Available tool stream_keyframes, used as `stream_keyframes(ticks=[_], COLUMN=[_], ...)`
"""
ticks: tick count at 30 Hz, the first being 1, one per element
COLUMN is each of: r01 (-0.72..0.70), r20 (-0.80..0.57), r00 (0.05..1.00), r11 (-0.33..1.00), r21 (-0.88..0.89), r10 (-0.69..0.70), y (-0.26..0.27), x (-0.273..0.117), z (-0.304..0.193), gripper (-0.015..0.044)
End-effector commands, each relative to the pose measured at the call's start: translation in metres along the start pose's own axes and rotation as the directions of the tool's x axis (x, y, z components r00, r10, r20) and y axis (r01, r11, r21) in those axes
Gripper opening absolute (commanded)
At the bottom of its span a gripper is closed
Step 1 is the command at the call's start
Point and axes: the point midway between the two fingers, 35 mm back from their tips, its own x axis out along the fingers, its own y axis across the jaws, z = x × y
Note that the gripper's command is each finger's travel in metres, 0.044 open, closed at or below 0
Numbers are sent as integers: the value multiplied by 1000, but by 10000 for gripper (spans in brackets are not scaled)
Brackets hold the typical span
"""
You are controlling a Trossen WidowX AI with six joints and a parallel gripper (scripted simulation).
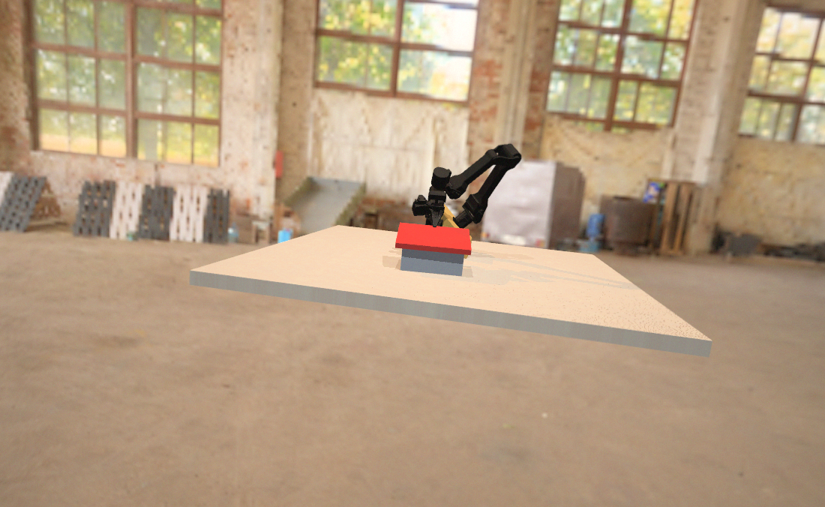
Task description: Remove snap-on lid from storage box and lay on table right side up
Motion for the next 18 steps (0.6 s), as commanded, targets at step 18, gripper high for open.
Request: stream_keyframes(ticks=[18], r01=[-11], r20=[-2], r00=[1000], r11=[1000], r21=[-17], r10=[11], y=[34], x=[-11], z=[0], gripper=[0])
